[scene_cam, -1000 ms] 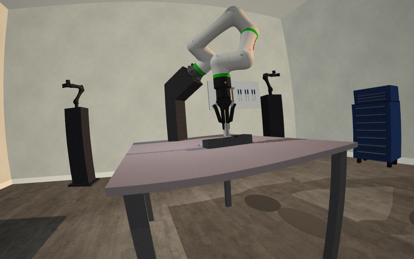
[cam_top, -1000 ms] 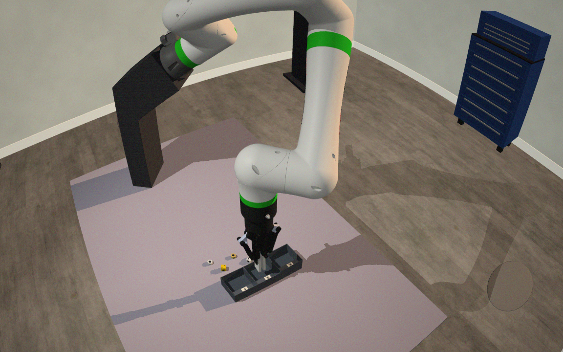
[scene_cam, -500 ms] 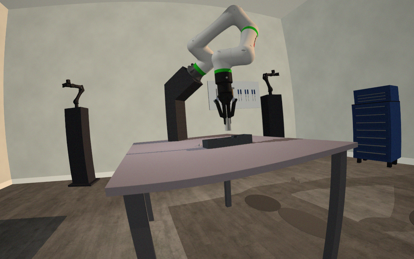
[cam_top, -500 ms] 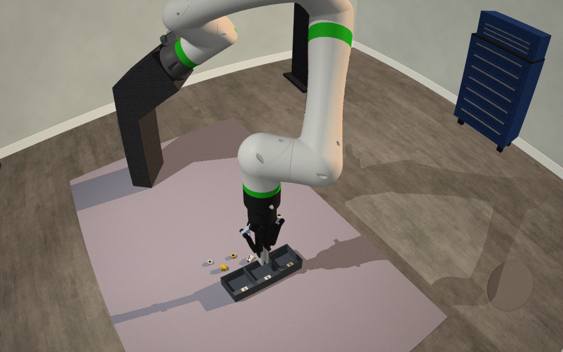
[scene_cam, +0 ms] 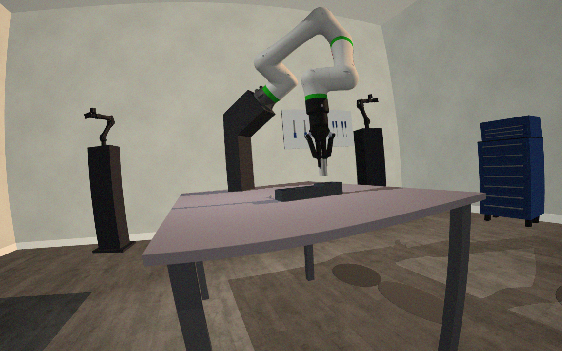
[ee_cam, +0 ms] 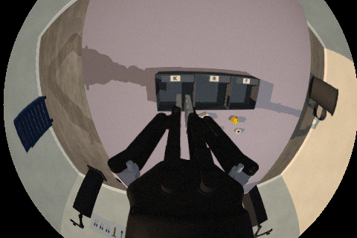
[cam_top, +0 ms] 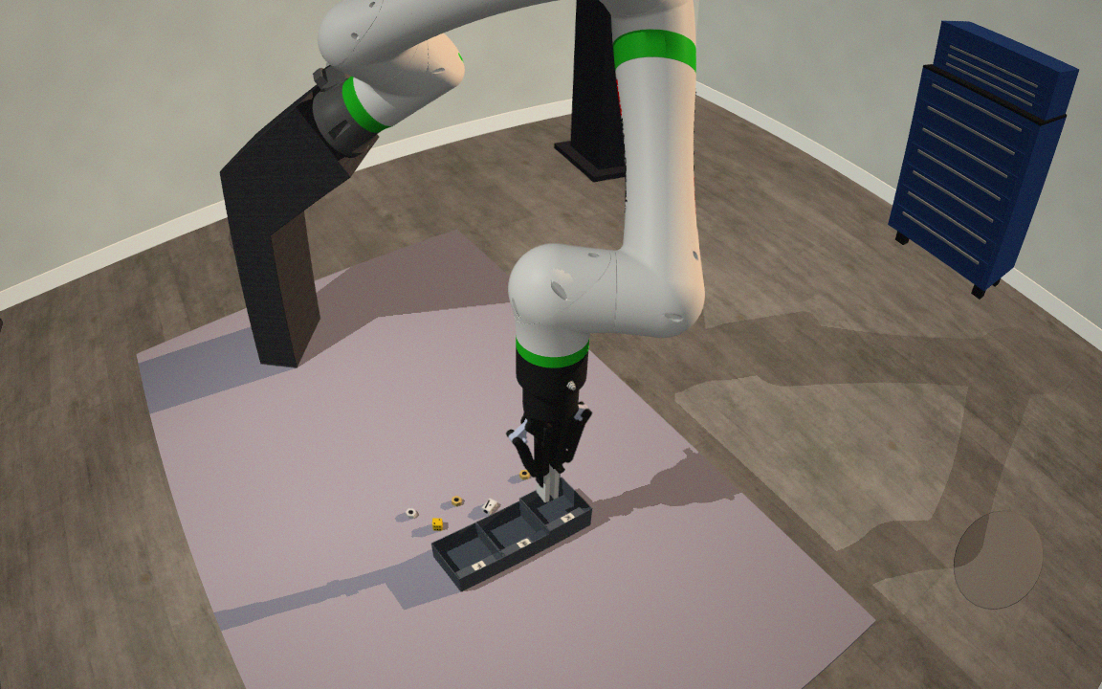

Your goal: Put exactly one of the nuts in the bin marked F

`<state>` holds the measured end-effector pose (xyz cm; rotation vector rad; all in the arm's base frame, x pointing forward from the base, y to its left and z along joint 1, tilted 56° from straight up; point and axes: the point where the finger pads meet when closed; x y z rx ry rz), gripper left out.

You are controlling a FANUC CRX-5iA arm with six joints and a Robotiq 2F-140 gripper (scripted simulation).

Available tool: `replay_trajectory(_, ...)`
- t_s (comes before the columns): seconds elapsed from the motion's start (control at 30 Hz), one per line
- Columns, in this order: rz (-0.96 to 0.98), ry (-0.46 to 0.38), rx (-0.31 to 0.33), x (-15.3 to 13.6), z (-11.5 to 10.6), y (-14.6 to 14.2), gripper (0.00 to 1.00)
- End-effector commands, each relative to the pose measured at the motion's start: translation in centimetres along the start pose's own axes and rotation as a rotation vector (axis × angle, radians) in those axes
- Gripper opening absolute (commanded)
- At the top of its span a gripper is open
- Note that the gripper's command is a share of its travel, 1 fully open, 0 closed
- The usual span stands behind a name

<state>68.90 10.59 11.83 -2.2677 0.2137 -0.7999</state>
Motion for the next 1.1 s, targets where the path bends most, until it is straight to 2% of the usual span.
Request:
replay_trajectory(0.0, 0.001, -0.001, -0.003, -0.1, 0.0, -1.1, 0.05)
replay_trajectory(0.17, 0.001, -0.001, -0.003, -0.1, 0.0, -1.1, 0.05)
replay_trajectory(0.67, 0.001, -0.001, -0.003, -0.1, 4.0, -1.1, 0.05)
replay_trajectory(1.07, 0.001, -0.001, -0.003, -0.1, 5.9, -1.1, 0.05)
Point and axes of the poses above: the point where the finger pads meet when closed, its own z axis out along the fingers, its own y axis across the jaws, x = y × z
